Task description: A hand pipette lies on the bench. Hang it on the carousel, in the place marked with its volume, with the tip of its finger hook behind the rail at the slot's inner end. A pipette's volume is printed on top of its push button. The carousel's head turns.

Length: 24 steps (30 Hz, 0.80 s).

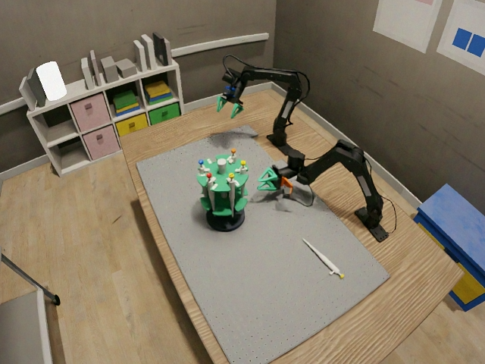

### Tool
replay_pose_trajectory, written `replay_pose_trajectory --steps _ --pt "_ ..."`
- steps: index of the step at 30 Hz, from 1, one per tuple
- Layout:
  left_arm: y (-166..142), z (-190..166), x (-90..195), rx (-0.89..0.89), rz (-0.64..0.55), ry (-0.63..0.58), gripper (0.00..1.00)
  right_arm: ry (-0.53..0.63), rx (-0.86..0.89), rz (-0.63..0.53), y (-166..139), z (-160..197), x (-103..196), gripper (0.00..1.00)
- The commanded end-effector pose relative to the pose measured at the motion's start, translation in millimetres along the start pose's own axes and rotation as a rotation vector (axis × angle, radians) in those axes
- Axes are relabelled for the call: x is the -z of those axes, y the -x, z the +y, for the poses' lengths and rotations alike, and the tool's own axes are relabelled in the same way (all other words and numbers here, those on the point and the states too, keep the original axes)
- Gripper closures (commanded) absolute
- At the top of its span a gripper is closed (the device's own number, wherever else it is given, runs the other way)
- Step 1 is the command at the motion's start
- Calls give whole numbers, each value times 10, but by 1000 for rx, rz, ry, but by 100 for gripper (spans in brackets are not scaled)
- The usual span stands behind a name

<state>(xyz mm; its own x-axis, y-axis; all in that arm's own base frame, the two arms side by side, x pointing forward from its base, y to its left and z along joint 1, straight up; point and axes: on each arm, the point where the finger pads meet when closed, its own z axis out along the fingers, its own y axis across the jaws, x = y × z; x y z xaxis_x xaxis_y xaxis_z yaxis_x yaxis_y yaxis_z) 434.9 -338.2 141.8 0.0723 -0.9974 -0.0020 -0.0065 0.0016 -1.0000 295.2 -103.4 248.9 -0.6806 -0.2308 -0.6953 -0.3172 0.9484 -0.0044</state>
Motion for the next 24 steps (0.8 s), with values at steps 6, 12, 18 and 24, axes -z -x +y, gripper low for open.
replay_pose_trajectory --steps 6,12,18,24 --pt "-91 -275 -7 31 15 -29 51 2 8 -23 45 -36 12 0" --pt "-91 -277 -7 32 15 -30 51 2 8 -23 45 -36 12 0" --pt "-91 -277 -7 32 15 -30 51 2 8 -23 45 -36 12 0" --pt "-91 -277 -7 32 15 -30 51 2 8 -23 45 -36 12 0"
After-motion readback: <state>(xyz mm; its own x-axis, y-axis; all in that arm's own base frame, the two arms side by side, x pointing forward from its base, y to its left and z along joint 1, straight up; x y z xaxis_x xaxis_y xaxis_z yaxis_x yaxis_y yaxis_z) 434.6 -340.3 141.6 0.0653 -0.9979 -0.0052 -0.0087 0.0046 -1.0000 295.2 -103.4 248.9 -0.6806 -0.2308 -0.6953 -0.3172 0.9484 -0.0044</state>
